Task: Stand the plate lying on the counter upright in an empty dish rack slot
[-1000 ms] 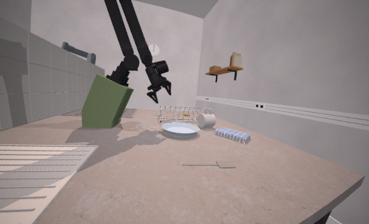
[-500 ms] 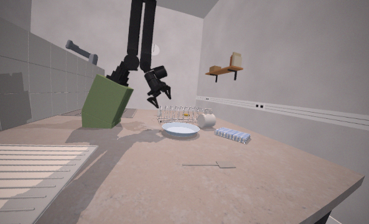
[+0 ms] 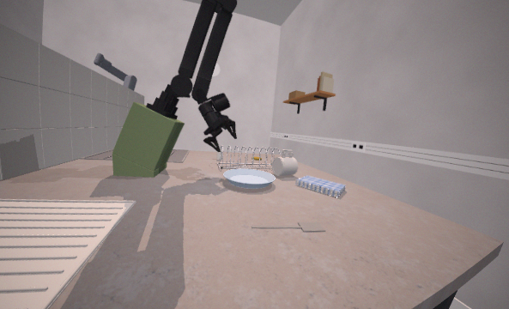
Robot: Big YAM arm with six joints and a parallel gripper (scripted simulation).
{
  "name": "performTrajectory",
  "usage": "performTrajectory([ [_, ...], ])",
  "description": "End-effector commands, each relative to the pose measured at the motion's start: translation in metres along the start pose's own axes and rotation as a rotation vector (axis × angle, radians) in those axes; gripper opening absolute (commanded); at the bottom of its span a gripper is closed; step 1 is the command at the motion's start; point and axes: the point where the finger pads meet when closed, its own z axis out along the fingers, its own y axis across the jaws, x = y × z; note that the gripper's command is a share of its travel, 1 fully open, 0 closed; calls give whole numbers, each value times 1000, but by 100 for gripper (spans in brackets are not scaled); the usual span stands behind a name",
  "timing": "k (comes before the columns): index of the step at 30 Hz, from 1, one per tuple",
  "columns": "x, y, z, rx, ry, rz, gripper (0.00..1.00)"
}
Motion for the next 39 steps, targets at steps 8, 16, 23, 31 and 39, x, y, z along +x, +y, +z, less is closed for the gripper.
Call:
performTrajectory([
  [8,3,12,4,22,-7,-27,100],
  [16,4,14,5,27,-6,-28,100],
  [23,4,15,5,30,-5,-28,100],
  [31,4,15,5,30,-5,-28,100],
  [39,4,15,5,30,-5,-28,26],
])
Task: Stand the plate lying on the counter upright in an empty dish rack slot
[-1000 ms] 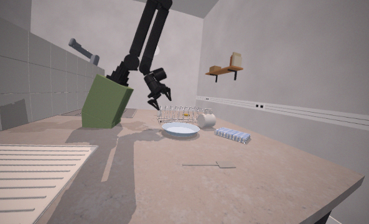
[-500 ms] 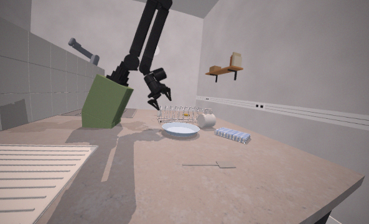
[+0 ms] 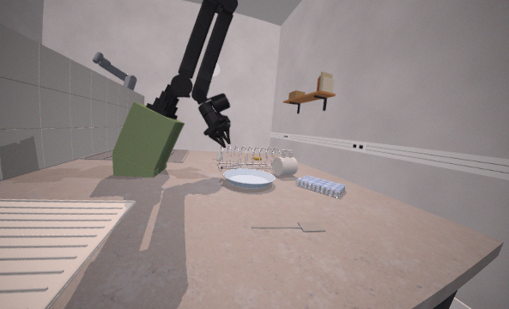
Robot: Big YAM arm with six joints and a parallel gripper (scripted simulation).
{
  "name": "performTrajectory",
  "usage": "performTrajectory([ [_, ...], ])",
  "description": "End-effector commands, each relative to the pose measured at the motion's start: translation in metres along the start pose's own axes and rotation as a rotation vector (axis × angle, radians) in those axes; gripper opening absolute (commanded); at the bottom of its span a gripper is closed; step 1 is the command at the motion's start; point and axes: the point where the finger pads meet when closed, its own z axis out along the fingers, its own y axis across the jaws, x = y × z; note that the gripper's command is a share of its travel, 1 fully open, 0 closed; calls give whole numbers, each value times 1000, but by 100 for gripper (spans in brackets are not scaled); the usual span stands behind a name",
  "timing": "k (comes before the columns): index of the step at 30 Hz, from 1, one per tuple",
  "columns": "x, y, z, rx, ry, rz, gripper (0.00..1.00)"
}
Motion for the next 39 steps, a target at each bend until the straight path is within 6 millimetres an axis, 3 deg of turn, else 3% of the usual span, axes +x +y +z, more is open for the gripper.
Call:
performTrajectory([
  [1,4,14,5,32,-6,-26,26],
  [39,-2,13,12,42,-14,-18,26],
])
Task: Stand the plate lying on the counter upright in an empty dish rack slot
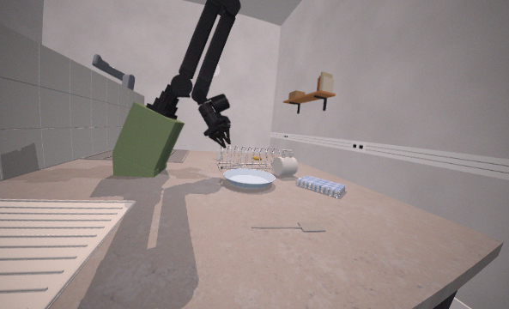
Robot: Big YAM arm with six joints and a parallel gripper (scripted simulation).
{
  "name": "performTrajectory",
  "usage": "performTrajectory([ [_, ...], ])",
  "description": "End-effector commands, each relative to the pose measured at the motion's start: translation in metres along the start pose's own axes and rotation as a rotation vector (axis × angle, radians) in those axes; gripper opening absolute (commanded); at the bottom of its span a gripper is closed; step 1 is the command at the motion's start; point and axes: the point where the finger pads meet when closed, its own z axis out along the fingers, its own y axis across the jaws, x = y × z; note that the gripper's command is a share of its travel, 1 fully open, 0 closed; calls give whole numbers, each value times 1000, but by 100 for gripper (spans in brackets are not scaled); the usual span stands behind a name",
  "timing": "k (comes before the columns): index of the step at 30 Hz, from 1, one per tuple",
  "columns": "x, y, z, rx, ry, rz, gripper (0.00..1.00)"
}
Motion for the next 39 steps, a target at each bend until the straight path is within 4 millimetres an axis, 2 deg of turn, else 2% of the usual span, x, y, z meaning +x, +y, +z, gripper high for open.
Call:
performTrajectory([
  [1,-2,13,10,33,-16,-21,26],
  [8,4,15,17,36,2,-10,26],
  [33,4,50,55,32,-5,-14,26],
  [39,5,53,60,33,-1,-10,26],
])
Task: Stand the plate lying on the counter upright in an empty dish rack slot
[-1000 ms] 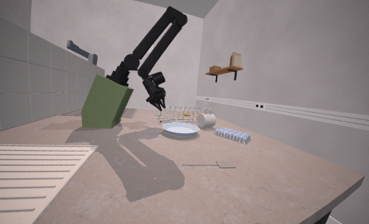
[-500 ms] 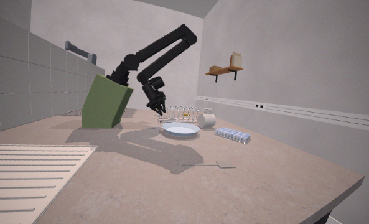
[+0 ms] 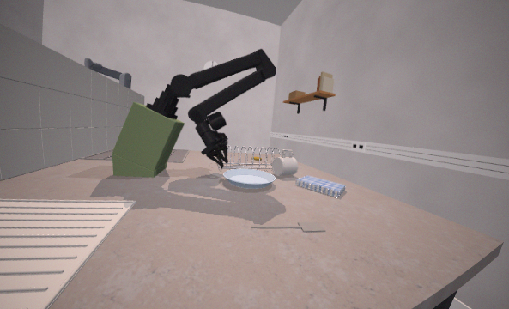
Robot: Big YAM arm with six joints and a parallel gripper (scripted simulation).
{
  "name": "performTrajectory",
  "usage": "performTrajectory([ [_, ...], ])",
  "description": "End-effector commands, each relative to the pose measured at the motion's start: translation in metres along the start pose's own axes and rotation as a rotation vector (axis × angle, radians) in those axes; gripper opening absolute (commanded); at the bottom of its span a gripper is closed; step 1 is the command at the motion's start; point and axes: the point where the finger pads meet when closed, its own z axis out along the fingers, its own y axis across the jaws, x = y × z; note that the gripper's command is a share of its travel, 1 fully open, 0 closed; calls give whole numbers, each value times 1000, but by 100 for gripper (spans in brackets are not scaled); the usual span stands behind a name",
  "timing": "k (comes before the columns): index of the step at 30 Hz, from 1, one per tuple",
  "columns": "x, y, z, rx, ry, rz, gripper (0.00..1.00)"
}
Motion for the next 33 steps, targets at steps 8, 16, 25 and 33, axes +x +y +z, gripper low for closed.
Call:
performTrajectory([
  [8,3,4,2,-2,3,-7,26],
  [16,3,3,2,1,2,-5,26],
  [25,3,3,2,1,2,-5,26],
  [33,3,3,2,1,2,-5,26],
])
